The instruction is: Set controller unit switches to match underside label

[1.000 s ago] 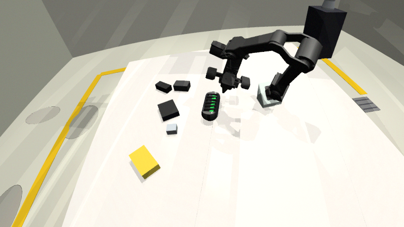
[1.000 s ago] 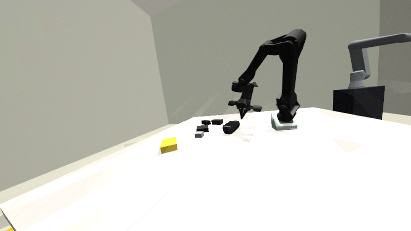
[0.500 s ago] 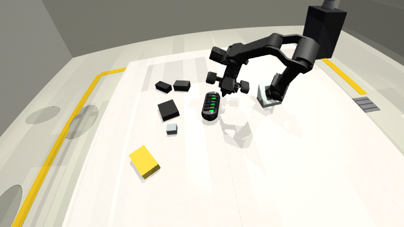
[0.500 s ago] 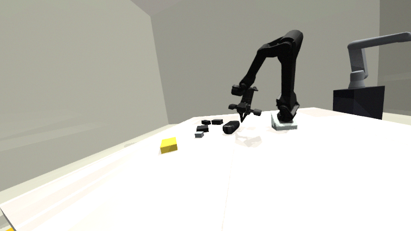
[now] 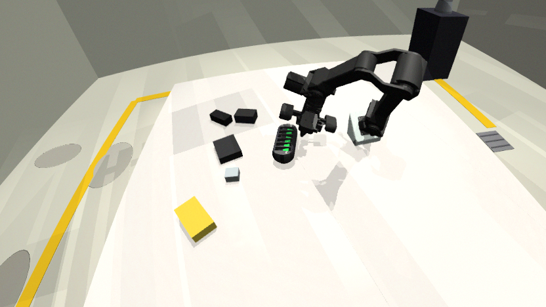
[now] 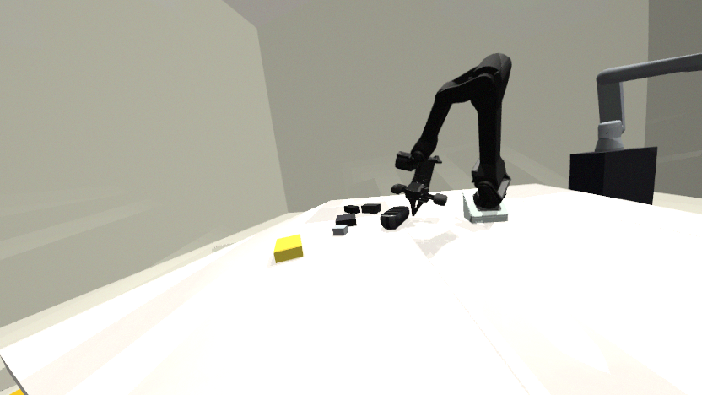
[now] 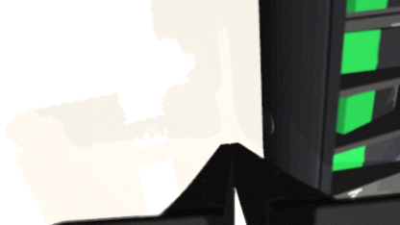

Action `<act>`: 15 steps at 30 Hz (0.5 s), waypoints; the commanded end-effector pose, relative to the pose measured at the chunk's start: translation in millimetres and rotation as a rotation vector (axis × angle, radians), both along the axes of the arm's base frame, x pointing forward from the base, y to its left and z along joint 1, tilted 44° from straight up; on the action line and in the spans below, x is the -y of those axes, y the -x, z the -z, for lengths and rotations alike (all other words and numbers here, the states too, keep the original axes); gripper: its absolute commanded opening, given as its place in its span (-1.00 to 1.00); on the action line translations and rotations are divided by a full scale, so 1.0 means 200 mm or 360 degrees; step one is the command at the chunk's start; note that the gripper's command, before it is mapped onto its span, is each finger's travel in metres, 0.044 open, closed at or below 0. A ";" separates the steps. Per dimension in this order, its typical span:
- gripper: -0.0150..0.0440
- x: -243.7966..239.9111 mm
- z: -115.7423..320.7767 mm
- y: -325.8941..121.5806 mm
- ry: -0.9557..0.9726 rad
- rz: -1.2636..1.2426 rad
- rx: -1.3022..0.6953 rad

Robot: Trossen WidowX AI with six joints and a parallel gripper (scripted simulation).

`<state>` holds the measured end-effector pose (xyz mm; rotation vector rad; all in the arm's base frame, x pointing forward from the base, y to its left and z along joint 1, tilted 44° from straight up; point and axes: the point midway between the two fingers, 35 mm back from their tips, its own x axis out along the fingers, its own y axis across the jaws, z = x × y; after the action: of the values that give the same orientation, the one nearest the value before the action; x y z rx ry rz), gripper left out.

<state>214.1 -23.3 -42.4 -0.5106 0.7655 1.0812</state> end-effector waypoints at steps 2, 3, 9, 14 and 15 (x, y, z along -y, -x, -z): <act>-0.49 -0.03 0.02 0.01 -0.0015 0.0002 -0.0011; -0.49 -0.03 0.02 0.01 -0.0015 0.0002 -0.0011; -0.49 -0.03 0.03 0.00 -0.0015 0.0002 -0.0011; -0.49 -0.03 0.03 0.00 -0.0015 0.0002 -0.0011; -0.49 -0.03 0.03 -0.01 -0.0015 0.0002 -0.0010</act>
<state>213.9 -17.6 -47.7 -0.5043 0.7680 1.0858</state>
